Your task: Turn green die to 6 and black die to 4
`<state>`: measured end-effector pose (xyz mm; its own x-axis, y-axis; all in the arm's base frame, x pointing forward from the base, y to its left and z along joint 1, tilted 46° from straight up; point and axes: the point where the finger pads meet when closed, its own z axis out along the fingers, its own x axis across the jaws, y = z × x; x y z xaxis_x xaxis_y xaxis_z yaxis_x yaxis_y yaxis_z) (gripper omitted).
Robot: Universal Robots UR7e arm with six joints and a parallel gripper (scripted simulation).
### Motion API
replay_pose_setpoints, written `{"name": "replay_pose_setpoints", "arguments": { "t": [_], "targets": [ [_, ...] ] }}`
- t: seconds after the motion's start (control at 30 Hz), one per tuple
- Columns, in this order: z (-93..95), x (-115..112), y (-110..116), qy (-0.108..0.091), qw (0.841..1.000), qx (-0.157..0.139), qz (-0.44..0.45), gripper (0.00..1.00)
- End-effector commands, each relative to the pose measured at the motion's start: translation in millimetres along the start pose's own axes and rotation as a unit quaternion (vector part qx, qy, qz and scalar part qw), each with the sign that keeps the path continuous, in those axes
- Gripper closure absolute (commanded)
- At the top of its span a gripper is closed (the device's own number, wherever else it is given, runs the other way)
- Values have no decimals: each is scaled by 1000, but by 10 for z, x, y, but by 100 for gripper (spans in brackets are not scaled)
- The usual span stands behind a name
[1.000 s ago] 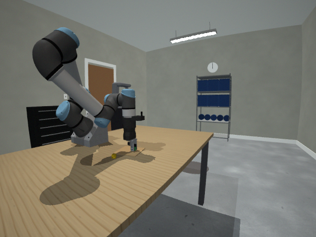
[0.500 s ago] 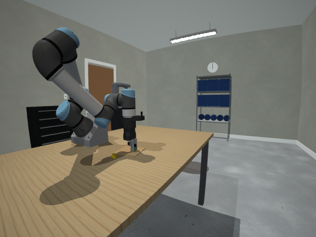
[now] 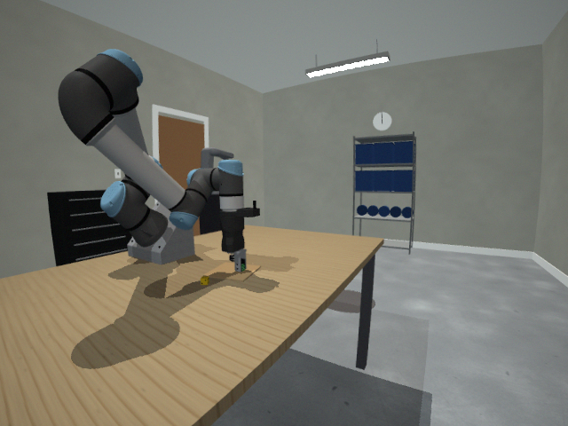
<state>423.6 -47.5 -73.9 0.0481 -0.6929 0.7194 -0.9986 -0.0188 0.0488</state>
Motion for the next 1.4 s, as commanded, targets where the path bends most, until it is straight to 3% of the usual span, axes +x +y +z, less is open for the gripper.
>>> {"name": "replay_pose_setpoints", "arguments": {
  "t": [0.0,1.37],
  "targets": [
    [-2,0,-3,0,1000,1,0,60],
    [34,0,-3,0,1000,1,0,60]
  ]
}}
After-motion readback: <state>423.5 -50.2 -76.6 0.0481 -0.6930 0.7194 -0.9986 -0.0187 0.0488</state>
